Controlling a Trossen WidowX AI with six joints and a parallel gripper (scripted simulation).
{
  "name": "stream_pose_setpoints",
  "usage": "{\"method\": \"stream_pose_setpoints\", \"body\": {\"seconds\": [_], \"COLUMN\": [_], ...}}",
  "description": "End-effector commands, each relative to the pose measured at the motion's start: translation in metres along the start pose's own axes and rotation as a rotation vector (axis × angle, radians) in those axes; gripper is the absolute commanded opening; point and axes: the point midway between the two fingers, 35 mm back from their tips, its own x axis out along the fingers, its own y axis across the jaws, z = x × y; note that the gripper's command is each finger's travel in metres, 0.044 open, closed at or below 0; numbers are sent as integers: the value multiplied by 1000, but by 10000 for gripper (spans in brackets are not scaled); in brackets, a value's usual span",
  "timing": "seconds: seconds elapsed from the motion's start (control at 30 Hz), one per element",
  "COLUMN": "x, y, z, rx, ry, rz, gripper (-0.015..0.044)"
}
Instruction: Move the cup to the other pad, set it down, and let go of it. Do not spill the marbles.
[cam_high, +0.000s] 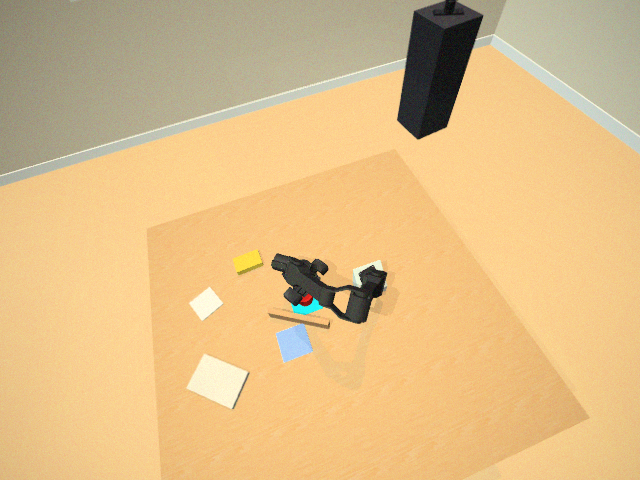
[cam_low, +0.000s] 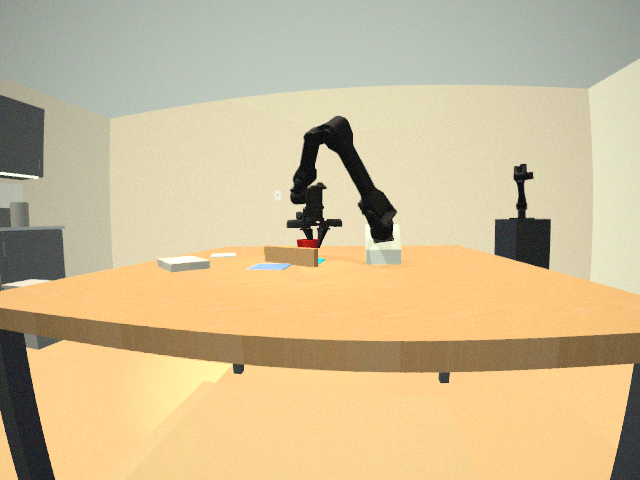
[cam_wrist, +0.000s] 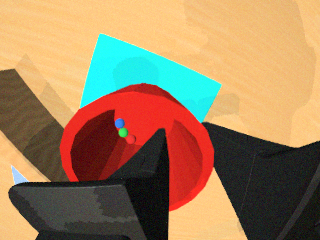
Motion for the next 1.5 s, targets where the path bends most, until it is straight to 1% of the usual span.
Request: {"method": "stream_pose_setpoints", "body": {"seconds": [0.0, 1.27, 1.47], "x": [-1, -53, -49], "y": [0, 0, 0], "z": [0, -2, -2], "rx": [-1, 5, 11], "ry": [-1, 3, 9], "rz": [0, 1, 2], "gripper": [128, 128, 285]}}
